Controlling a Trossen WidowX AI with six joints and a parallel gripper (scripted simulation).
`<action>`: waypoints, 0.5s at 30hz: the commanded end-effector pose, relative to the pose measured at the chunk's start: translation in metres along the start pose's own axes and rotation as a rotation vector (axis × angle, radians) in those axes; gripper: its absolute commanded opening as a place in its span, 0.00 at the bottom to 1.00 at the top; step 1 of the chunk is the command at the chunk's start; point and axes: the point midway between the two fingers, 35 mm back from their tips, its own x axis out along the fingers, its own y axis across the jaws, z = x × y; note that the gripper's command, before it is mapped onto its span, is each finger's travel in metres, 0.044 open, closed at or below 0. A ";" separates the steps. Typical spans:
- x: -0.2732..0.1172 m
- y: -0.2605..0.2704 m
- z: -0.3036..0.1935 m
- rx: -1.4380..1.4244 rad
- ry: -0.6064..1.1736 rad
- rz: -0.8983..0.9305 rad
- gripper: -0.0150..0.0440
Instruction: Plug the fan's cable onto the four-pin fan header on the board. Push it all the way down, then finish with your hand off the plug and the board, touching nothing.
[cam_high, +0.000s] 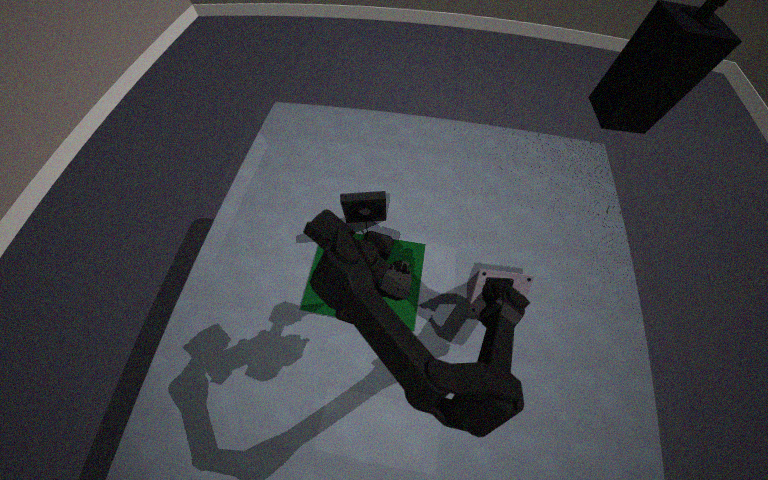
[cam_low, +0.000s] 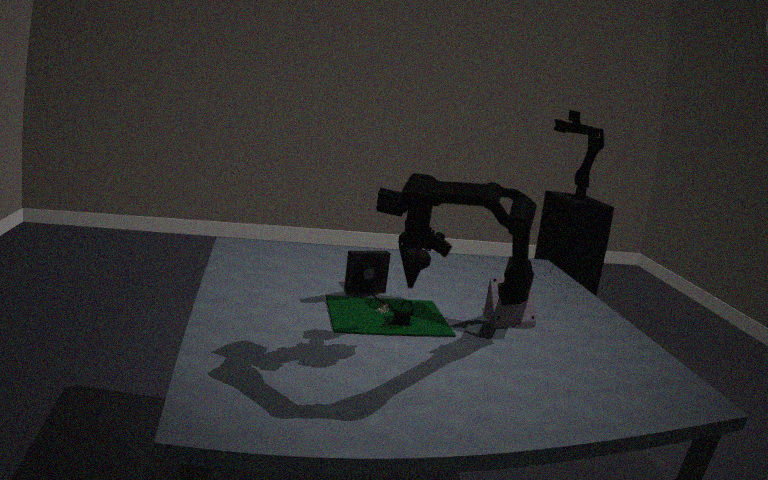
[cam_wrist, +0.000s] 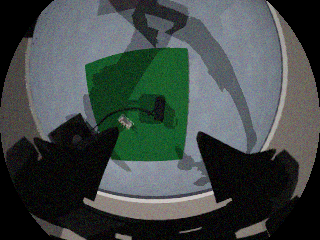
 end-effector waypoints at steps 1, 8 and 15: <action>0.035 -0.002 0.003 0.009 -0.013 -0.008 1.00; 0.057 -0.003 0.005 0.008 -0.014 -0.011 1.00; 0.065 -0.003 0.005 0.008 -0.014 -0.011 1.00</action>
